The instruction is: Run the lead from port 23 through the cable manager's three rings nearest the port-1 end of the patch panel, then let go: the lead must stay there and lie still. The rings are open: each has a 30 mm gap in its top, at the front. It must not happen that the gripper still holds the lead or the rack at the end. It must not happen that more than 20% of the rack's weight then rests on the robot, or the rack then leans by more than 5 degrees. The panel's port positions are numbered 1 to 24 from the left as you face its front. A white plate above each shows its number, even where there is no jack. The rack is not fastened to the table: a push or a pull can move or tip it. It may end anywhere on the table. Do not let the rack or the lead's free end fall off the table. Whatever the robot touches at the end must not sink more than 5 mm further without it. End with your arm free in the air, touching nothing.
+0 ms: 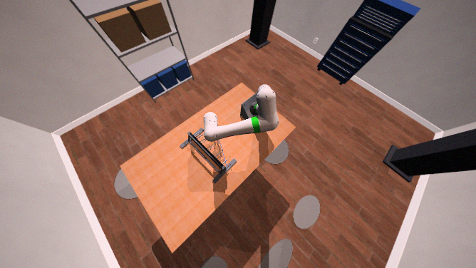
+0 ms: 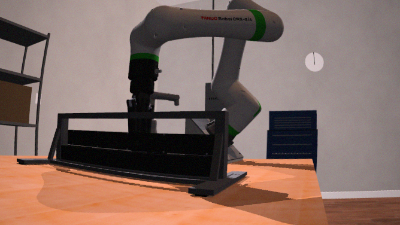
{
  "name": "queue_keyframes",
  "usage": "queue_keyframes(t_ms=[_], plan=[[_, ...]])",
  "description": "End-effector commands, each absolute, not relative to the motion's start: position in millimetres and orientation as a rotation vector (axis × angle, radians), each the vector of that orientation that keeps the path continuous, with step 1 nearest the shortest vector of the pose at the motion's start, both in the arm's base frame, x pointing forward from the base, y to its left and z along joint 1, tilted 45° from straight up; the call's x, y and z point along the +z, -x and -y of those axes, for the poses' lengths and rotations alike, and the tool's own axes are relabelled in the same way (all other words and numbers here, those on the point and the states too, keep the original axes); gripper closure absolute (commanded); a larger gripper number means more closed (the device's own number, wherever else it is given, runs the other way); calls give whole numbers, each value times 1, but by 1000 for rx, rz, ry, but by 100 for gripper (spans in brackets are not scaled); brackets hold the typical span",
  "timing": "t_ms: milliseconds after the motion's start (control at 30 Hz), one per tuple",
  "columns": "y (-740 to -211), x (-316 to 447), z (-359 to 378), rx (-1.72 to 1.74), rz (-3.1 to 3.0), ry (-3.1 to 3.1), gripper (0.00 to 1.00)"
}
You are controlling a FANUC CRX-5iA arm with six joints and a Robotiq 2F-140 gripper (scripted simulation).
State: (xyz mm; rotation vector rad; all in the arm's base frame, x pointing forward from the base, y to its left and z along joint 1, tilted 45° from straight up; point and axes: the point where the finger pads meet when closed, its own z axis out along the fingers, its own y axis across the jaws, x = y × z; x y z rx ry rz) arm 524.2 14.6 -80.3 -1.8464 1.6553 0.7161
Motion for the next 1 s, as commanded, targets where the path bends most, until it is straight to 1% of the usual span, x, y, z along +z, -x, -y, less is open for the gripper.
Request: queue_keyframes(t_ms=[0, 567, 600, 967], plan=[[-524, -80, -14, 715, -1656, 1846, 80], [-524, -80, -14, 715, -1656, 1846, 80], [-524, -80, -14, 715, -1656, 1846, 100], [-524, -80, -14, 715, -1656, 1846, 100]])
